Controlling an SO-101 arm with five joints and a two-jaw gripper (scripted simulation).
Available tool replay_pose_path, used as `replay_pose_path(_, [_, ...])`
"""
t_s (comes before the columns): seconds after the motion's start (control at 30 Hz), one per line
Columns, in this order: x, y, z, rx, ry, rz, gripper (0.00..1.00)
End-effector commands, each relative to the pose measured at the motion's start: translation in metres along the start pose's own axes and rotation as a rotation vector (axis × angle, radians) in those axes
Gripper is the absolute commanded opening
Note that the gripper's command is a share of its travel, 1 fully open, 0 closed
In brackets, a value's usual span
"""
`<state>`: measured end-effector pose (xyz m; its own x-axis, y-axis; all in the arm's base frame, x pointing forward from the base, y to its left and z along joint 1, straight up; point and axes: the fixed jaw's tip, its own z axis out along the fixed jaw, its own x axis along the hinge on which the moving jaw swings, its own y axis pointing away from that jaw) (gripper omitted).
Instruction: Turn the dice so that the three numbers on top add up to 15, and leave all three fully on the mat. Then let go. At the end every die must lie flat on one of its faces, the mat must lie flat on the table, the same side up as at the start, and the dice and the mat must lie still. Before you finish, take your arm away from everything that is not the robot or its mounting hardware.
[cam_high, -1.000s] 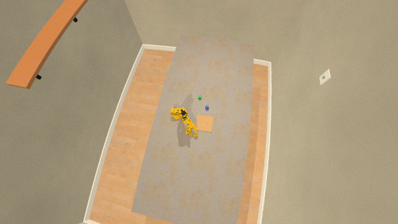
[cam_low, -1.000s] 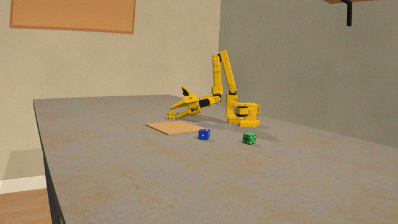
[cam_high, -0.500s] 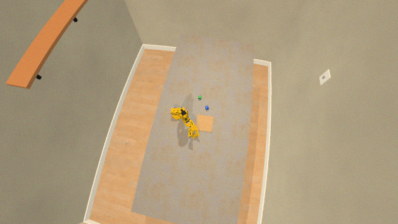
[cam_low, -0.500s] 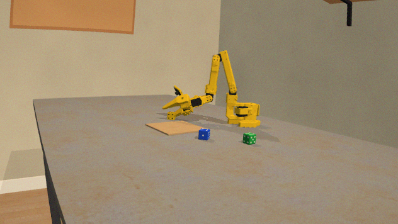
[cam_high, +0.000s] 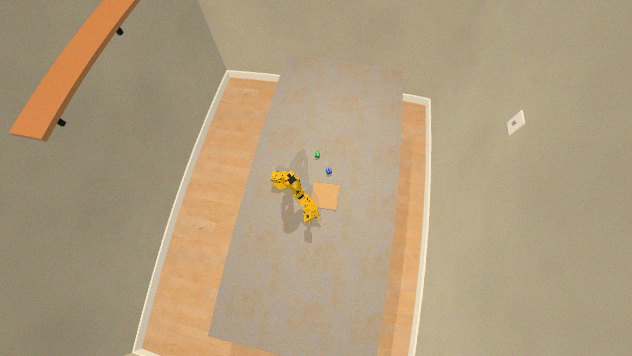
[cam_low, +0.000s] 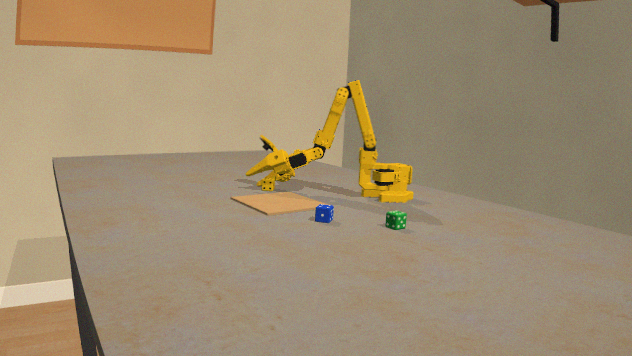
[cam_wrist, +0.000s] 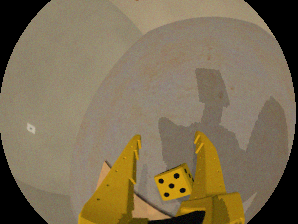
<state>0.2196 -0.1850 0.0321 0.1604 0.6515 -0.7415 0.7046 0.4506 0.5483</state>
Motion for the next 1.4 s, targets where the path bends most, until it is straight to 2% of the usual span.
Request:
replay_pose_path(0.0, [0.039, -0.024, 0.017, 0.148, 0.241, -0.068, 0.32])
replay_pose_path(0.2, [0.036, -0.020, 0.017, 0.158, 0.283, -0.127, 0.32])
replay_pose_path(0.53, [0.028, -0.013, 0.007, 0.174, 0.346, -0.199, 0.32])
replay_pose_path(1.03, [0.011, 0.001, -0.024, 0.228, 0.519, -0.313, 0.32])
replay_pose_path(1.1, [0.011, 0.001, -0.024, 0.228, 0.519, -0.313, 0.32])
replay_pose_path(1.13, [0.010, 0.001, -0.027, 0.242, 0.554, -0.330, 0.32])
replay_pose_path(1.37, [0.005, 0.006, -0.039, 0.264, 0.630, -0.367, 0.32])
